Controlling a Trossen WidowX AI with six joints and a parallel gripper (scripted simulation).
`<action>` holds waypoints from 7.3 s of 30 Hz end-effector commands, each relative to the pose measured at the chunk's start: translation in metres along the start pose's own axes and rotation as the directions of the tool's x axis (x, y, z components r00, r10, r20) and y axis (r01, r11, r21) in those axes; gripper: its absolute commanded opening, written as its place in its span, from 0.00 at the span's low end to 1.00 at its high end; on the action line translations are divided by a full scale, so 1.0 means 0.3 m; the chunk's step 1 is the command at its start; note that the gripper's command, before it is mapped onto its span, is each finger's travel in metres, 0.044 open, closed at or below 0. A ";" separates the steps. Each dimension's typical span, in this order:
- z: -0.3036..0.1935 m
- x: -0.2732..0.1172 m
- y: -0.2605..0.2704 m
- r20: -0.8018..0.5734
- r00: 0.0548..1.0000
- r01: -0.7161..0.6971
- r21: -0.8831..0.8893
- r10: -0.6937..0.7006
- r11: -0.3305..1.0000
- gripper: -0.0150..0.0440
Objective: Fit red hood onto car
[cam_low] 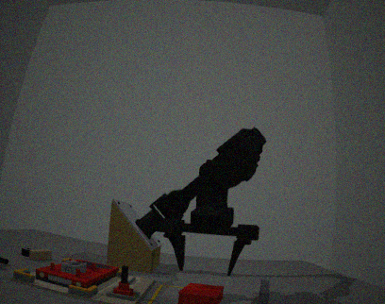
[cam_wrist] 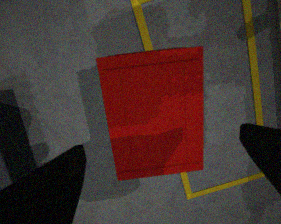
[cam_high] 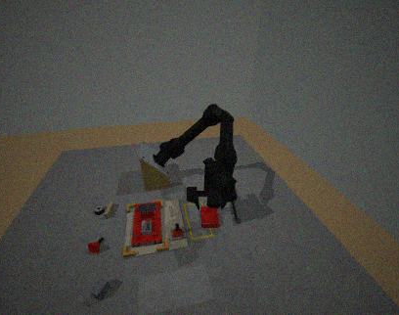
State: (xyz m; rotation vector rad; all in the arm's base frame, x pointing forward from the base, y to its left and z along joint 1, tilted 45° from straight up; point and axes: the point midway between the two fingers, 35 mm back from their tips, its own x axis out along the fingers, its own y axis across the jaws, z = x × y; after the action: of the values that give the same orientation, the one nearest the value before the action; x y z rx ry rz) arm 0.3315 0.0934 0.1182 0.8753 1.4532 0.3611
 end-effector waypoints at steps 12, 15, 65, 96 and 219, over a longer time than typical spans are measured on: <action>0.000 0.031 -0.002 0.000 1.000 0.002 0.003 -0.002 1.000 1.00; 0.000 0.037 -0.002 0.000 1.000 0.002 0.003 -0.002 1.000 1.00; -0.001 0.123 -0.001 -0.001 1.000 0.000 0.003 0.000 1.000 1.00; -0.003 0.158 0.002 -0.002 1.000 -0.005 0.000 0.005 1.000 0.83; 0.208 -0.175 -0.823 0.001 1.000 0.012 -0.156 -0.012 0.988 0.25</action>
State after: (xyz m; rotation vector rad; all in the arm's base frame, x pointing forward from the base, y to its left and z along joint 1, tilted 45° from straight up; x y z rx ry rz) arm 0.3186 -0.1149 -0.0160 0.7471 1.4135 0.4515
